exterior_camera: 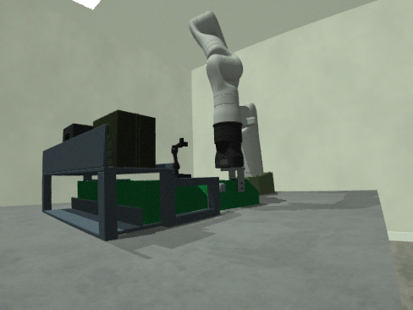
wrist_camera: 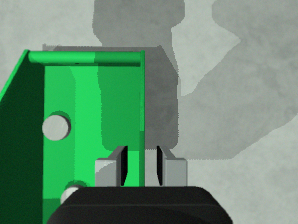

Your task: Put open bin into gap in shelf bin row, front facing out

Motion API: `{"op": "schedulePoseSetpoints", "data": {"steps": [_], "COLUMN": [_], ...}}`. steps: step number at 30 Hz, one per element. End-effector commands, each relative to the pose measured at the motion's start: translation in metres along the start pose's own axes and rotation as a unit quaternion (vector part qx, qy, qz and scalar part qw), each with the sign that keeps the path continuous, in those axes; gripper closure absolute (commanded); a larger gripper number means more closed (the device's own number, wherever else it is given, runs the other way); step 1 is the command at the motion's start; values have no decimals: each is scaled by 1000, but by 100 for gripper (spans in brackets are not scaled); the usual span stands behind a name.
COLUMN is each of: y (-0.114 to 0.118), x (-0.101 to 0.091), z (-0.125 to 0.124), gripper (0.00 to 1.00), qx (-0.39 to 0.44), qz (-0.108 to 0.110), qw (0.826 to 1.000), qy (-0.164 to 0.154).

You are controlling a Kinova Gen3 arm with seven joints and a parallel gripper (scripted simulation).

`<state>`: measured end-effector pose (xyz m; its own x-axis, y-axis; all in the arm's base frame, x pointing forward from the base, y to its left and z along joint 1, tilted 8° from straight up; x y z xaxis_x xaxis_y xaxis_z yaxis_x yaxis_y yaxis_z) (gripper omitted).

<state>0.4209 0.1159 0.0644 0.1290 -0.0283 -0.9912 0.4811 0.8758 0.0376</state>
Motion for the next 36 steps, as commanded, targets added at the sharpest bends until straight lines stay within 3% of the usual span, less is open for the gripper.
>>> {"op": "schedulePoseSetpoints", "data": {"steps": [1,7,8,36], "y": [0,0,0,0], "x": [-1,-1,-1,-1], "z": [0,0,0,0], "gripper": [45,45,100,100], "qx": [0,0,0,0], "qz": [1,1,1,1], "qw": [1000,1000,1000,1000], "qy": [-1,-1,-1,-1]}}
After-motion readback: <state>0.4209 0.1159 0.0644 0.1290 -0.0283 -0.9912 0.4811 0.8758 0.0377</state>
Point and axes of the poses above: the point where the finger pads meet when closed, its own x axis out along the fingers, its own y axis across the jaws, z = x × y, the point moved 4 cm from there along -x, back along the fingers, and after that the axes turned 9 degrees about x, right-handed, at the moved point
